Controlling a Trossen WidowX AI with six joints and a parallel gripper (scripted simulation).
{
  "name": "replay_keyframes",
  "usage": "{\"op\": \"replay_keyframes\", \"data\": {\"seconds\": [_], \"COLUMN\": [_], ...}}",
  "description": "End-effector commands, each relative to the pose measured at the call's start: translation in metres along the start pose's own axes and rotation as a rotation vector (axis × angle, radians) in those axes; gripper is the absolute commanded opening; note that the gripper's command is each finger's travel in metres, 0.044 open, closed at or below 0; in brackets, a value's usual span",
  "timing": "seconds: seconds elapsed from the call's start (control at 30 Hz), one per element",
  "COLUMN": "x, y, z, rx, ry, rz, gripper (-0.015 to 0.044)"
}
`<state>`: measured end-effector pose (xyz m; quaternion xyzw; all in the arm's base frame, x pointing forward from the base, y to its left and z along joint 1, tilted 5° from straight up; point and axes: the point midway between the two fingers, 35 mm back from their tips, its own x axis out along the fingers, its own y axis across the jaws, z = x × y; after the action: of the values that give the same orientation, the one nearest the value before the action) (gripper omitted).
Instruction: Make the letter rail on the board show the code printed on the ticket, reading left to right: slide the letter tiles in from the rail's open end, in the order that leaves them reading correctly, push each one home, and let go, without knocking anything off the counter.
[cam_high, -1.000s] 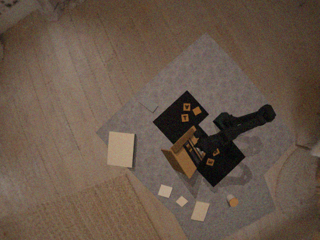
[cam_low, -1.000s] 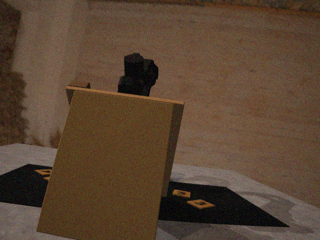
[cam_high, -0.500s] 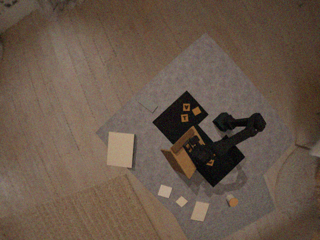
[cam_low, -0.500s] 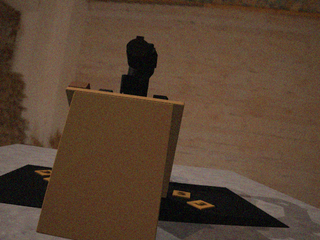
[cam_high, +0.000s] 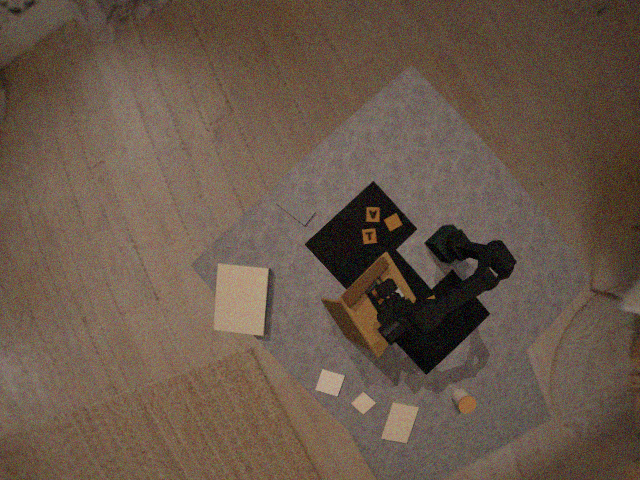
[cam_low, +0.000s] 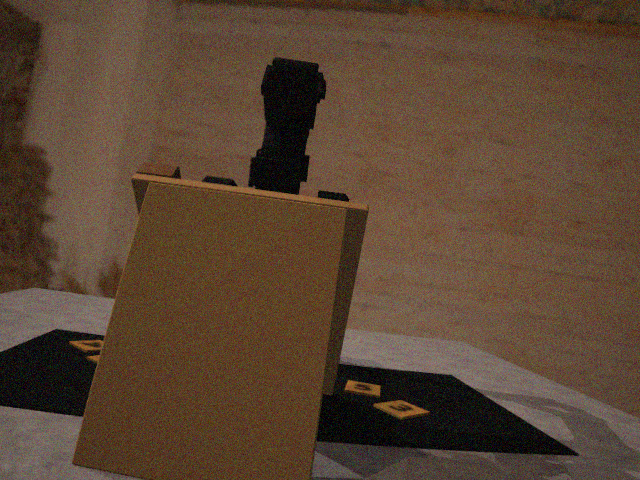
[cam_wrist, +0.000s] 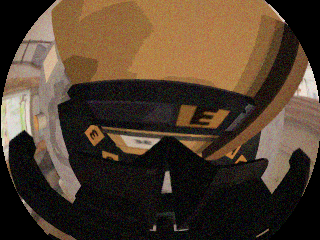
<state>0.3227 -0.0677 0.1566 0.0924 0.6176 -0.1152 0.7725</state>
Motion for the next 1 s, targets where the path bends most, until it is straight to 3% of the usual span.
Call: {"op": "replay_keyframes", "data": {"seconds": [0.0,0.97], "x": [0.001,0.011], "y": [-0.001,-0.002], "z": [0.002,0.013], "rx": [0.005,0.005], "ry": [0.0,-0.001], "rz": [-0.006,-0.006], "gripper": [0.0,0.0]}}
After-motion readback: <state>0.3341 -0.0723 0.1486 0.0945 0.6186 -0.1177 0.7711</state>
